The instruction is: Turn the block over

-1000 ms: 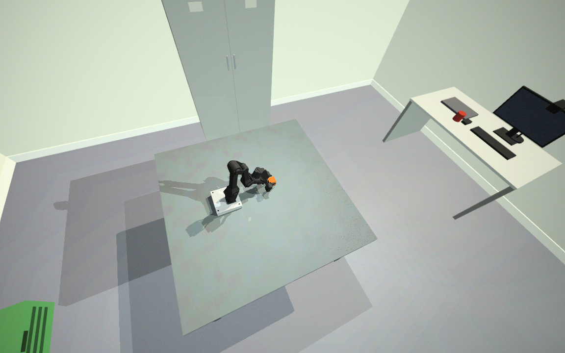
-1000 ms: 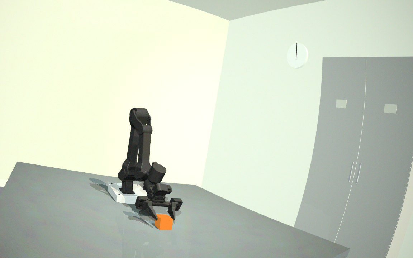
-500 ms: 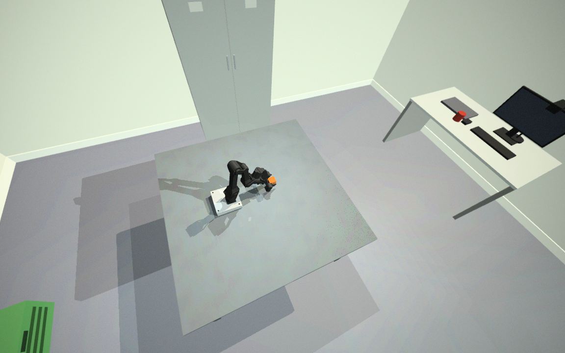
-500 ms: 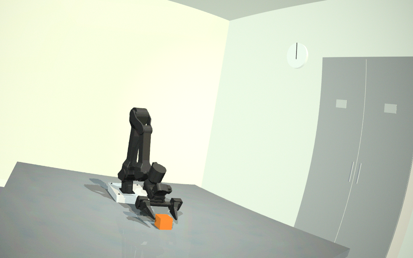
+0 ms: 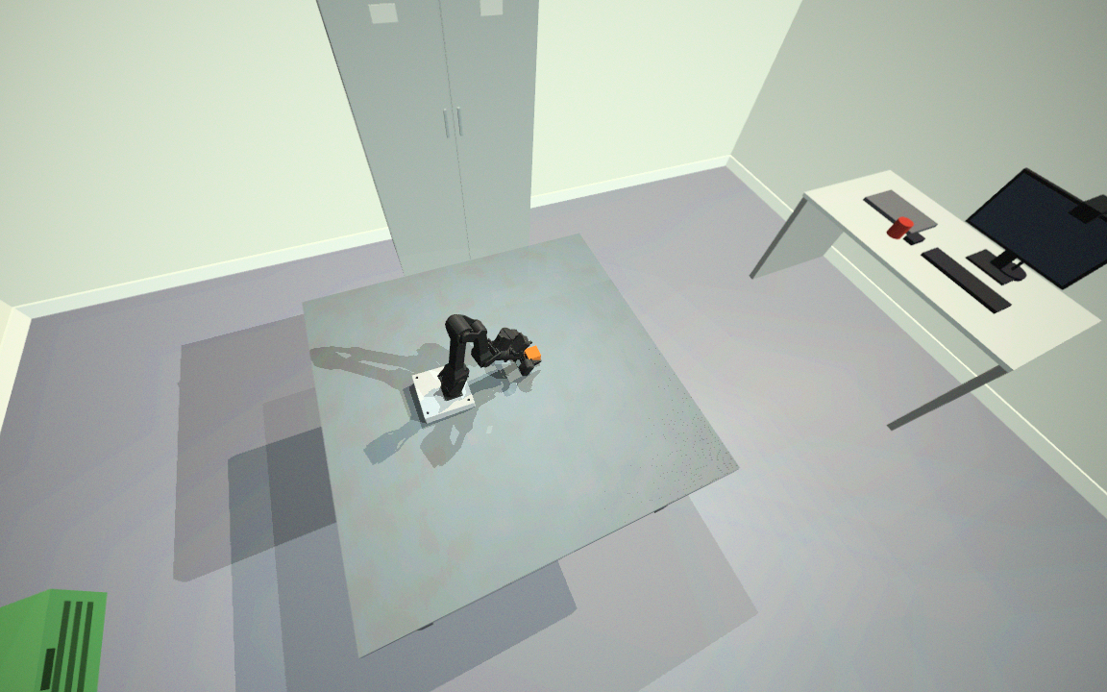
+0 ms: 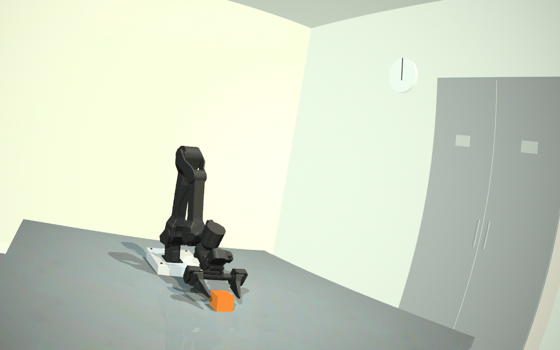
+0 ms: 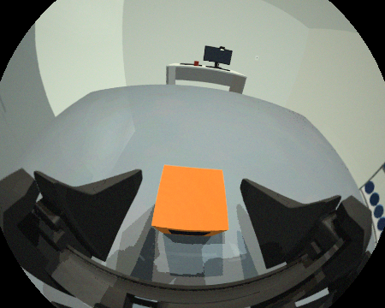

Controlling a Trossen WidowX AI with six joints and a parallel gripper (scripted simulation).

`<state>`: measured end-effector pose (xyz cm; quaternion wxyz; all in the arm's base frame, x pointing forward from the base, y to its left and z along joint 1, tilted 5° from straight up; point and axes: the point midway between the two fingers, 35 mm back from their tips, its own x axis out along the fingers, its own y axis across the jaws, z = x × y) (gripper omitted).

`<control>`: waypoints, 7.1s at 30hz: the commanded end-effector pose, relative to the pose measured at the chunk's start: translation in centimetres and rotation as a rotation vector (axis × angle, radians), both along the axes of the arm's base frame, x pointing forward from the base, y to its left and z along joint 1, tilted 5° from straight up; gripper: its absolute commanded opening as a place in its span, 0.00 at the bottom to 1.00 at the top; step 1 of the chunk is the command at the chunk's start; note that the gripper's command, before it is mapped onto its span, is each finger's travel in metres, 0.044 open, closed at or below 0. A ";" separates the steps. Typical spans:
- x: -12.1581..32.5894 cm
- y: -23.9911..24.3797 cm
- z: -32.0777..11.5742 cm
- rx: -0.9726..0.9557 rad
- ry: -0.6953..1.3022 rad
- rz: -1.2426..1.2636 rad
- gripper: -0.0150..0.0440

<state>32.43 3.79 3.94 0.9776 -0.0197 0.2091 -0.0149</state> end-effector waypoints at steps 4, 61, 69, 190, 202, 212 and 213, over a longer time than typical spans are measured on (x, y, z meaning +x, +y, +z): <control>0.1 0.0 0.0 -0.006 0.003 0.000 1.00; 0.8 0.5 9.5 0.019 1.058 -0.051 1.00; 0.9 0.3 6.1 0.018 1.058 -0.051 1.00; 0.9 0.2 2.9 0.006 0.532 -0.025 0.25; 2.2 0.4 0.6 0.000 0.361 -0.011 0.25; 2.2 0.4 -0.3 -0.003 0.217 -0.004 0.25; 2.2 0.4 -0.4 -0.004 0.203 -0.003 0.25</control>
